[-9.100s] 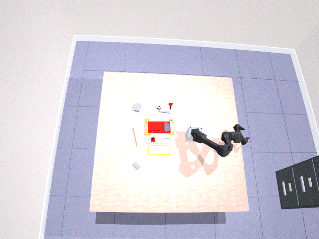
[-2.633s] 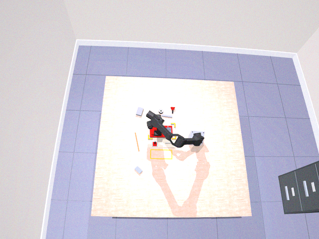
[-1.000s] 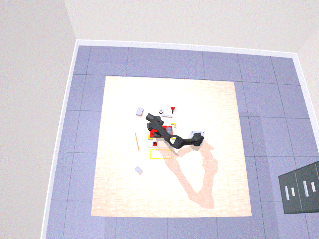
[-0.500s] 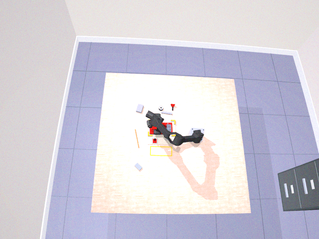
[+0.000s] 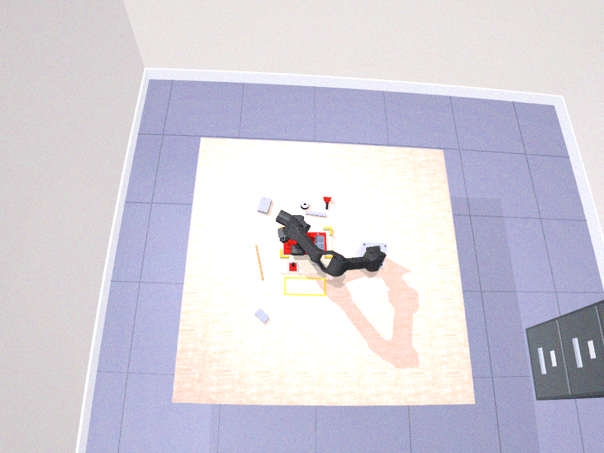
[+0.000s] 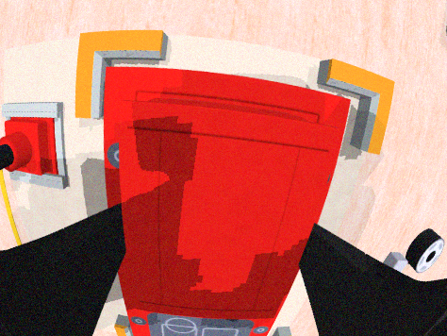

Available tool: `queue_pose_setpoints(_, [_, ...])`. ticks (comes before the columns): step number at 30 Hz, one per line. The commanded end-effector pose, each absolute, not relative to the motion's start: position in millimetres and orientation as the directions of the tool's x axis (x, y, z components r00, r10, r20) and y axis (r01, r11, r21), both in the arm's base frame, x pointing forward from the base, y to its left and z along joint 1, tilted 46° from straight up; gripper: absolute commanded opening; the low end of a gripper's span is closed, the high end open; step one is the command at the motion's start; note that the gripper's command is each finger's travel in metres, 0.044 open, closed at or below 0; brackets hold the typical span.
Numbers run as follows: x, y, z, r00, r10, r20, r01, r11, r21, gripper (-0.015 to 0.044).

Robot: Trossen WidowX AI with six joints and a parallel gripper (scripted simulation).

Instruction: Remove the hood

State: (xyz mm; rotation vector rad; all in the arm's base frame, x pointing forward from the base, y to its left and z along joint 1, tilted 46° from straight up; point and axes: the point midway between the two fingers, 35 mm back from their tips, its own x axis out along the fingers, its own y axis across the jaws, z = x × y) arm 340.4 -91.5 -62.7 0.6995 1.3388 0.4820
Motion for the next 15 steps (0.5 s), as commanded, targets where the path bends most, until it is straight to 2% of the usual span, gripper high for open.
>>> queue_pose_setpoints(1, [340.5,-91.4,-62.5,0.183,0.682,-0.708,0.073,0.709,0.702,0.0288])
queue_pose_setpoints(3, [340.5,-91.4,-62.5,0.183,0.682,-0.708,0.073,0.709,0.702,0.0275])
queue_pose_setpoints(13, [339.8,-94.8,-59.2,0.183,0.682,-0.708,0.073,0.709,0.701,0.0012])
queue_pose_setpoints(15, [339.6,-95.7,-58.3,0.183,0.682,-0.708,0.073,0.709,0.701,0.0000])
